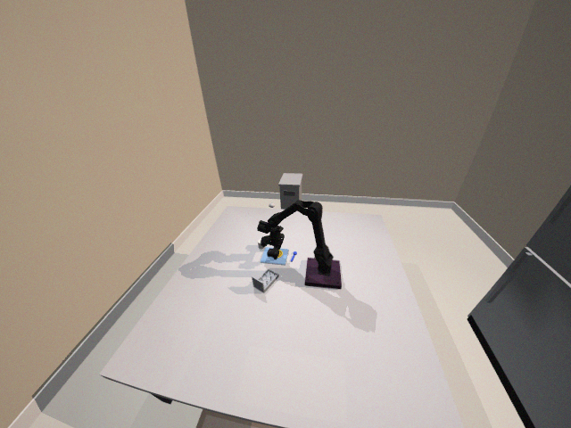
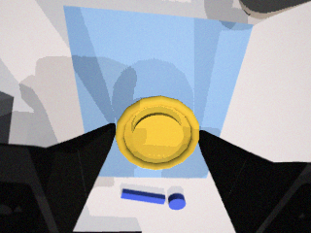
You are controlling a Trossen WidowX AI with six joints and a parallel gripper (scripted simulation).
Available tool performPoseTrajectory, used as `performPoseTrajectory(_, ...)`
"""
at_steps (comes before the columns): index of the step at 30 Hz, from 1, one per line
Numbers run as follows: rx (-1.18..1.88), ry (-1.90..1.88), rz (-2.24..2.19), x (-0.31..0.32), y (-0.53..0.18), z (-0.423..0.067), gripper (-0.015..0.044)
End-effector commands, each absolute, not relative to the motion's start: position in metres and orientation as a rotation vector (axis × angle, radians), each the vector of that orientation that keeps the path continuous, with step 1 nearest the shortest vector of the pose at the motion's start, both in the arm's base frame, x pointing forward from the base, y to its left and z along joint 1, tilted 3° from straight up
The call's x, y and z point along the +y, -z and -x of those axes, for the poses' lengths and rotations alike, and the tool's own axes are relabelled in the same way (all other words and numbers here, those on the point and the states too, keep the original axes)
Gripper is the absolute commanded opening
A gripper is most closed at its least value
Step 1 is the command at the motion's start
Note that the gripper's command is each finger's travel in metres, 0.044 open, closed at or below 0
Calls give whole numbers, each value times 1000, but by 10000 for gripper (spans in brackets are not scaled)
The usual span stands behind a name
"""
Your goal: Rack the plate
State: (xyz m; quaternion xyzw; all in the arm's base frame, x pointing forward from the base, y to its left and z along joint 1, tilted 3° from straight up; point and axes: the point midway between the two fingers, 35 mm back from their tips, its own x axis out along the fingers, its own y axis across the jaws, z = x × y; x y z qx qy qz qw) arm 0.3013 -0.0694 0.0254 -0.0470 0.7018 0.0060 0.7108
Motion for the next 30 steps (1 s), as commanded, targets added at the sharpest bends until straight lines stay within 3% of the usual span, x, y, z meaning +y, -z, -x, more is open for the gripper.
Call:
performPoseTrajectory(1,1557,-22,105,-69,-24,-301,365)
performPoseTrajectory(8,1557,-22,105,-69,-24,-301,319)
performPoseTrajectory(20,1556,-22,105,-69,-64,-311,4)
performPoseTrajectory(30,1556,-22,105,-68,-106,-317,0)
